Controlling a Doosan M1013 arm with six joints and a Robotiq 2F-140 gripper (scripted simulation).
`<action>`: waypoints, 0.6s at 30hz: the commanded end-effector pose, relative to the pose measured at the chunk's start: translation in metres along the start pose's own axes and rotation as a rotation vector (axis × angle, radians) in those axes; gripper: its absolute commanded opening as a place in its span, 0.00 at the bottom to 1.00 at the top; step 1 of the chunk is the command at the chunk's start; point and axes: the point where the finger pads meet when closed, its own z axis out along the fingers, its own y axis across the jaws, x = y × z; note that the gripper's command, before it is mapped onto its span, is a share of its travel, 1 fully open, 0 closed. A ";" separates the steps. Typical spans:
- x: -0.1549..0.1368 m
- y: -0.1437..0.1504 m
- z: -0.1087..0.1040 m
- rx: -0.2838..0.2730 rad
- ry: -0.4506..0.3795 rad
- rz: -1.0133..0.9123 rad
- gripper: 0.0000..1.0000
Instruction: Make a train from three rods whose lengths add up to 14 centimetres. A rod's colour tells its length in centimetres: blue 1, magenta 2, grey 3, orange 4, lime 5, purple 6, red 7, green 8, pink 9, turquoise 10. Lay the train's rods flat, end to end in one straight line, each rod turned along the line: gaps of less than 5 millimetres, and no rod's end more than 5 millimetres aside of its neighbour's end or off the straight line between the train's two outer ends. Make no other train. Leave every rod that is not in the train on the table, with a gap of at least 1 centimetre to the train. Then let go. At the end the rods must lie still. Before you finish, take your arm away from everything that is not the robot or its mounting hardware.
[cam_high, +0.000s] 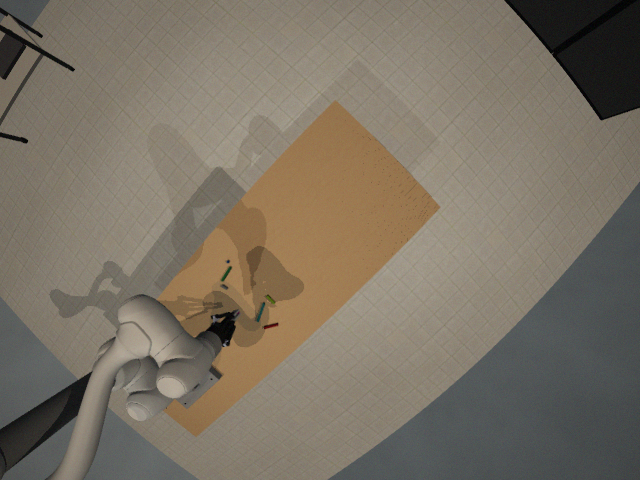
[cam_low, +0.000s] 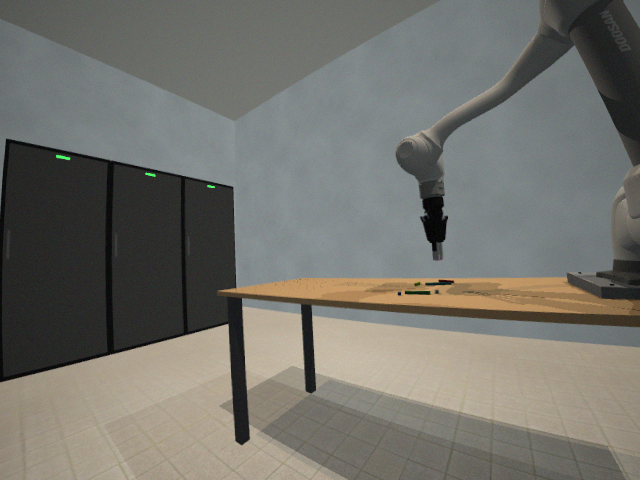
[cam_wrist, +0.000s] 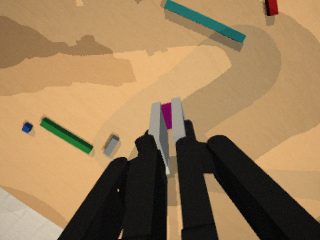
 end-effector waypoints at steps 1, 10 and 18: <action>-0.004 0.002 0.000 0.011 -0.004 -0.167 0.03; -0.013 0.006 0.000 0.012 -0.002 -0.518 0.03; -0.022 0.009 0.001 0.013 0.000 -0.871 0.03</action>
